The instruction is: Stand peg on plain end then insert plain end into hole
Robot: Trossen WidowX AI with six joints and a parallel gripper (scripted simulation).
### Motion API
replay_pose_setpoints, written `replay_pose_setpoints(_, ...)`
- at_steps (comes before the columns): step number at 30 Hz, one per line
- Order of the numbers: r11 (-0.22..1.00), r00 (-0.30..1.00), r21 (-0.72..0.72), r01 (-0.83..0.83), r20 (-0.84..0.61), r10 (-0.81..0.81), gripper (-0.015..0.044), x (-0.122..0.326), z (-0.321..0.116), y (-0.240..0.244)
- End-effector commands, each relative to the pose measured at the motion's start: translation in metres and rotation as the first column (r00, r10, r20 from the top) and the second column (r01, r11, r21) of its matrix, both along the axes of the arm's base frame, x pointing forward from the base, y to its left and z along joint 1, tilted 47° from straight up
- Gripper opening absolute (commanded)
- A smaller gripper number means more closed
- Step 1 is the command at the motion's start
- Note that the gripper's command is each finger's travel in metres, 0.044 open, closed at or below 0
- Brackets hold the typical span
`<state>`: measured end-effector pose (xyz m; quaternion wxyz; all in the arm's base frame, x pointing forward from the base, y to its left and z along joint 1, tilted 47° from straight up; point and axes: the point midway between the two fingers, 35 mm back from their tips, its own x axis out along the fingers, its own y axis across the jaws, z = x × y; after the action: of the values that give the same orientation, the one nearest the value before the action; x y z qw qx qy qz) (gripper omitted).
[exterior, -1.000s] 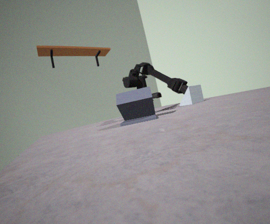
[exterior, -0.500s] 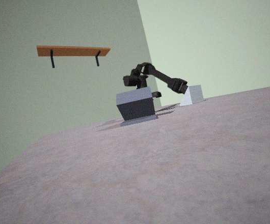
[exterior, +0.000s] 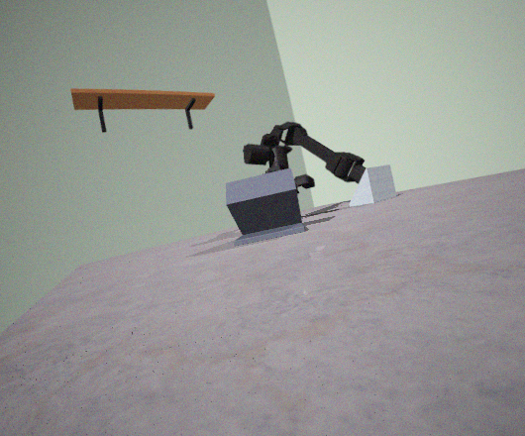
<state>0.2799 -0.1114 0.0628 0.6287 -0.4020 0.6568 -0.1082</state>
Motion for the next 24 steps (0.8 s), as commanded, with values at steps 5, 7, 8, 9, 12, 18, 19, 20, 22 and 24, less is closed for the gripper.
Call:
replay_pose_setpoints(5, 0.998, 0.998, 0.031, -0.052, 0.045, 0.050, 0.0049, -0.005, 0.003, 0.003)
replay_pose_setpoints(7, 0.997, 0.997, 0.037, -0.063, 0.057, 0.061, 0.0049, -0.006, 0.004, 0.003)
replay_pose_setpoints(8, 0.997, 0.996, 0.040, -0.069, 0.062, 0.067, 0.0049, -0.006, 0.005, 0.003)
replay_pose_setpoints(9, 0.996, 0.995, 0.043, -0.075, 0.068, 0.072, 0.0049, -0.006, 0.005, 0.004)
replay_pose_setpoints(12, 0.994, 0.992, 0.052, -0.093, 0.086, 0.088, 0.0049, -0.008, 0.007, 0.004)
replay_pose_setpoints(18, 0.989, 0.985, 0.068, -0.128, 0.121, 0.120, 0.0049, -0.010, 0.010, 0.006)
replay_pose_setpoints(19, 0.988, 0.984, 0.071, -0.134, 0.127, 0.125, 0.0049, -0.011, 0.010, 0.006)
replay_pose_setpoints(20, 0.987, 0.983, 0.074, -0.140, 0.133, 0.130, 0.0049, -0.011, 0.010, 0.006)
replay_pose_setpoints(22, 0.985, 0.979, 0.079, -0.152, 0.145, 0.140, 0.0049, -0.012, 0.011, 0.006)
replay_pose_setpoints(24, 0.983, 0.976, 0.084, -0.164, 0.157, 0.150, 0.0049, -0.013, 0.012, 0.007)
